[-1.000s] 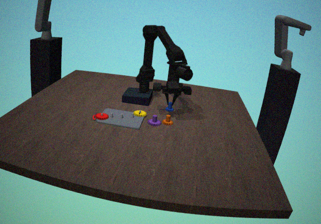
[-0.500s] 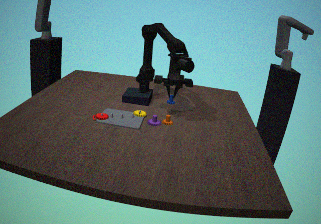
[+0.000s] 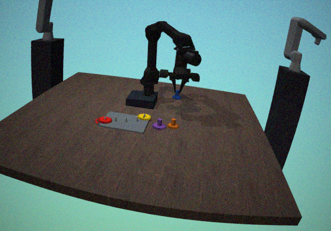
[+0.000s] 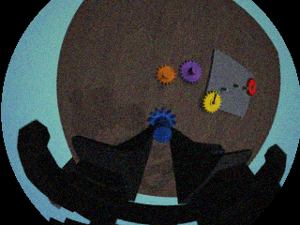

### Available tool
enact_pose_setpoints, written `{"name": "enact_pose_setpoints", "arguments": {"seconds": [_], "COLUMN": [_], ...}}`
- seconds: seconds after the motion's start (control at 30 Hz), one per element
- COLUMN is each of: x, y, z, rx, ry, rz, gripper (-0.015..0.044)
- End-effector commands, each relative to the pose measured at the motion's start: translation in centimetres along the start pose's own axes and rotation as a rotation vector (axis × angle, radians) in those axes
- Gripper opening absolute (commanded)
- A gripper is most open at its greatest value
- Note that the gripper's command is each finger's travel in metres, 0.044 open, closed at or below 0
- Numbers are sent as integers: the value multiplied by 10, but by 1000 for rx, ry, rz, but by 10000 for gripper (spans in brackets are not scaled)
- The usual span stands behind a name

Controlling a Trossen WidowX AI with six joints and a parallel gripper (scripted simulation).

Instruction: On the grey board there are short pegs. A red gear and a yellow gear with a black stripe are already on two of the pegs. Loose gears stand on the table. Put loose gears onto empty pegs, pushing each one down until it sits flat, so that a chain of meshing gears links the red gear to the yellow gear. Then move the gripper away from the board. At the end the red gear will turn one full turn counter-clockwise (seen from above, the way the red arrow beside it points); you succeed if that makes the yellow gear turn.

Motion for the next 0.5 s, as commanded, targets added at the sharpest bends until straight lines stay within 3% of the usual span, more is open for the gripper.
{"name": "enact_pose_setpoints", "arguments": {"seconds": [0.0, 0.47], "x": [-3, 3], "y": [-2, -10], "z": [12, 23], "rx": [2, 1], "ry": [-6, -8], "rz": [-5, -4], "gripper": [0, 0]}}
Point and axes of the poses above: the point midway between the two fingers, 35 mm back from their tips, its own z axis back along the fingers, its own y axis across the jaws, x = y × z, the point moved 5 cm from there along z, back along the fingers, and after that the axes turned 7 degrees about -z, right-handed, at the moved point
